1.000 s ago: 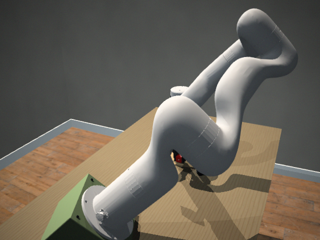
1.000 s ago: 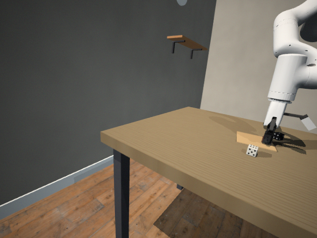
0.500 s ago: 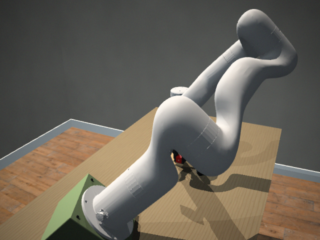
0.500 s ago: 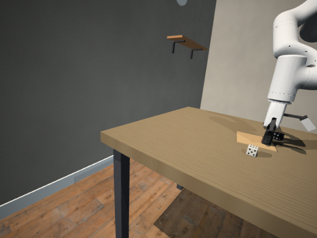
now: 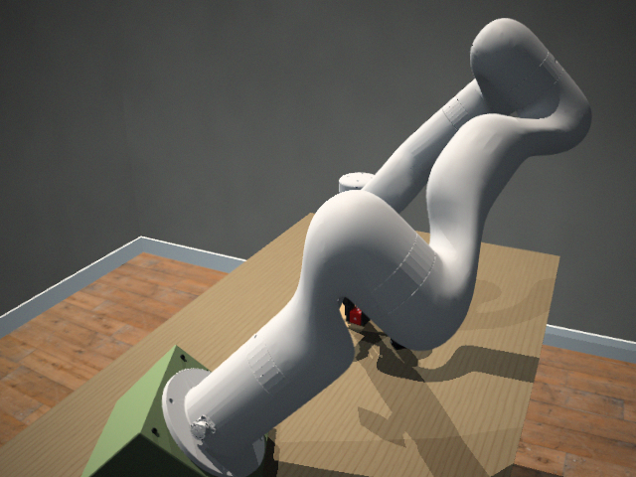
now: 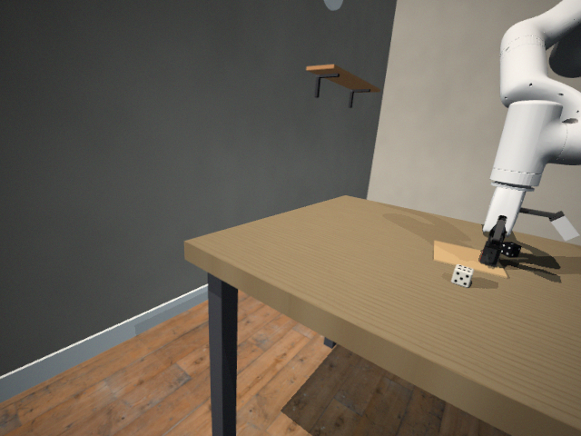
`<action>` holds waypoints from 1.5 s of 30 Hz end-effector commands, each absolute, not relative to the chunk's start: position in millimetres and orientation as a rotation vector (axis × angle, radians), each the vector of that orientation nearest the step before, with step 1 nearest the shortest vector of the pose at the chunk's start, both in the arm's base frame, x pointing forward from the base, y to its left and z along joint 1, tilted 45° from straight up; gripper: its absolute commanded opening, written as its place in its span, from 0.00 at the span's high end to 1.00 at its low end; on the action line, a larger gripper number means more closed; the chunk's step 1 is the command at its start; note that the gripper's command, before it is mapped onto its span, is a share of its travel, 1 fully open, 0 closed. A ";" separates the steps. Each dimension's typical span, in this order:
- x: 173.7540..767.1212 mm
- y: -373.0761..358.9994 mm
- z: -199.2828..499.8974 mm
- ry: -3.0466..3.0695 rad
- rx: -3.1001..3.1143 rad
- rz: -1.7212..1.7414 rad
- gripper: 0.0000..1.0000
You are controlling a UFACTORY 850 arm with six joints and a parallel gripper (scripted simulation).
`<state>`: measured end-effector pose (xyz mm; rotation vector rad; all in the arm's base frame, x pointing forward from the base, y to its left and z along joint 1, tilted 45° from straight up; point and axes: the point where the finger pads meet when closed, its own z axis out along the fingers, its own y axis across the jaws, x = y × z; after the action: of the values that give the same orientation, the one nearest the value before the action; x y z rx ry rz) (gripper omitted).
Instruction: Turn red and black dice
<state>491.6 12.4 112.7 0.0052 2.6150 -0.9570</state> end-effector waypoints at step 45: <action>491.9 13.0 113.3 2.614 0.005 -0.956 0.53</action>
<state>491.6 12.4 112.8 0.0052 2.6151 -0.9570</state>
